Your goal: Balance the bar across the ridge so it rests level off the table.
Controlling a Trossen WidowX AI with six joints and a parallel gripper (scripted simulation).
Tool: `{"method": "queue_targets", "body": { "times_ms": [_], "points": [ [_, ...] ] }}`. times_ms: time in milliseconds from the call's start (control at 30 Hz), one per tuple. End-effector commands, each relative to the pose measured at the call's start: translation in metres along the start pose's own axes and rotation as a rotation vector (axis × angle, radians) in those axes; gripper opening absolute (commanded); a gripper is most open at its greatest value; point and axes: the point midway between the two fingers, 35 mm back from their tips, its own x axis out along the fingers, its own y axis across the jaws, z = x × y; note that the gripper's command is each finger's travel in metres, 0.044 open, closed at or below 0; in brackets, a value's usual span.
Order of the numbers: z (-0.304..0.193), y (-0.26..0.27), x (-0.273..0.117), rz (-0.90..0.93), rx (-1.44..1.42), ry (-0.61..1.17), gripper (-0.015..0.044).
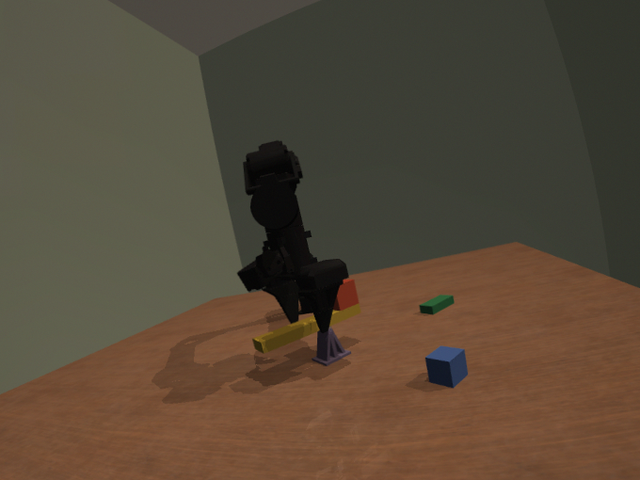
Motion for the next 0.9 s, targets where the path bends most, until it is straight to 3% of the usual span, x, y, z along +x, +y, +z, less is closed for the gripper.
{"method": "queue_targets", "body": {
  "times_ms": [0,333,867],
  "points": [
    [0.0,0.0,-0.002,0.0,0.0,0.0,0.044],
    [0.0,0.0,-0.098,0.014,0.0,-0.009,0.044],
    [0.0,0.0,-0.1,0.015,0.0,-0.009,0.044]
  ]
}}
